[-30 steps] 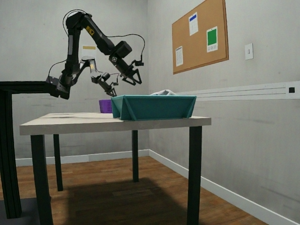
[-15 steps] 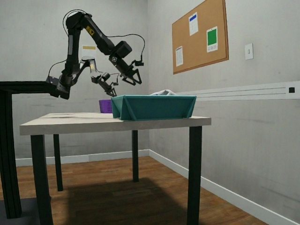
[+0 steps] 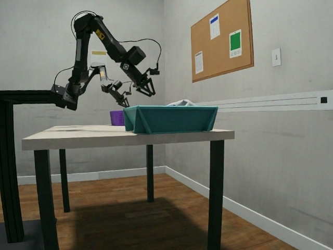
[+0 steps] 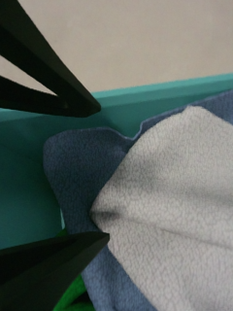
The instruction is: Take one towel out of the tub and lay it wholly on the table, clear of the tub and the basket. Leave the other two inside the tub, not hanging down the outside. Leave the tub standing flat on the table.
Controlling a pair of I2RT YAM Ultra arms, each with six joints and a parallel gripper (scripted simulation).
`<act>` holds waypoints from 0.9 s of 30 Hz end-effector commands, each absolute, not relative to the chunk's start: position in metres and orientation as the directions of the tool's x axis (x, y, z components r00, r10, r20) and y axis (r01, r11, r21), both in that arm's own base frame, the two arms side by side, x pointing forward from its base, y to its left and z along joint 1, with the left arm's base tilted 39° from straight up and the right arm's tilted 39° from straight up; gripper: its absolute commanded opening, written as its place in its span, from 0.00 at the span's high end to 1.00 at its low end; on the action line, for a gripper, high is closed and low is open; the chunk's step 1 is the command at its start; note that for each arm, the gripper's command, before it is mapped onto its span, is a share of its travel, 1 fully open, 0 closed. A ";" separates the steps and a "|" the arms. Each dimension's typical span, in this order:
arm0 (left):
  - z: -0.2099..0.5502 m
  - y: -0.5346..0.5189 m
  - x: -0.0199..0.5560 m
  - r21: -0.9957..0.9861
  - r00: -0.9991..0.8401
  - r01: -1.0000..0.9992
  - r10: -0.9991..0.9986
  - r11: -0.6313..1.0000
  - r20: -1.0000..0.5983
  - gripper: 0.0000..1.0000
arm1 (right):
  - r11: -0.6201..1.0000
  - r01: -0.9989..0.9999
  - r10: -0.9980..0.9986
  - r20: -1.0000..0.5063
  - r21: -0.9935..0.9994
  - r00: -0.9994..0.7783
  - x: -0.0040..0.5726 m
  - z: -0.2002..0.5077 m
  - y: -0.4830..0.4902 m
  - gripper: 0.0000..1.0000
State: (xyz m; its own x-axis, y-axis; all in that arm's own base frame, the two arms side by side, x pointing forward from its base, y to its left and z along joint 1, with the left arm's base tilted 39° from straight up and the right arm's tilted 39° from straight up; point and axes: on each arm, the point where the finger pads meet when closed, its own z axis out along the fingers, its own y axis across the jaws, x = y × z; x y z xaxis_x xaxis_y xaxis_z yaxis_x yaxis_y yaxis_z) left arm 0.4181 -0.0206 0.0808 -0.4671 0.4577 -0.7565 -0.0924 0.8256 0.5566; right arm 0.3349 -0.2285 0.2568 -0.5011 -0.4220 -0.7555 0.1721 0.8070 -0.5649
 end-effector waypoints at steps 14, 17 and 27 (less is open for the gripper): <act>0.086 -0.024 0.420 0.550 -0.452 -0.095 0.456 0.830 -0.766 0.00 | 0.532 0.527 -0.424 -0.747 -0.663 -0.512 0.334 0.278 -0.271 0.35; 0.086 -0.024 0.420 0.550 -0.452 -0.095 0.456 0.830 -0.766 0.00 | 0.517 0.550 -0.442 -0.755 -0.656 -0.485 0.337 0.298 -0.273 0.35; 0.086 -0.024 0.420 0.550 -0.452 -0.095 0.456 0.830 -0.766 0.00 | 0.513 0.556 -0.446 -0.757 -0.654 -0.478 0.335 0.303 -0.272 0.35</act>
State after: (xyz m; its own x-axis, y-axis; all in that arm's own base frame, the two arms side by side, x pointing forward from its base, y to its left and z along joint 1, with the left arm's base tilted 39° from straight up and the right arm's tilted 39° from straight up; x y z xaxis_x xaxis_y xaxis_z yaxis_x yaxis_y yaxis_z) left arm 0.4181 -0.0206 0.0808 -0.4671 0.4577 -0.7565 -0.0924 0.8256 0.5566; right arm 0.3279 -0.2764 0.2731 -0.5311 -0.3986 -0.7477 0.5225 0.5405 -0.6594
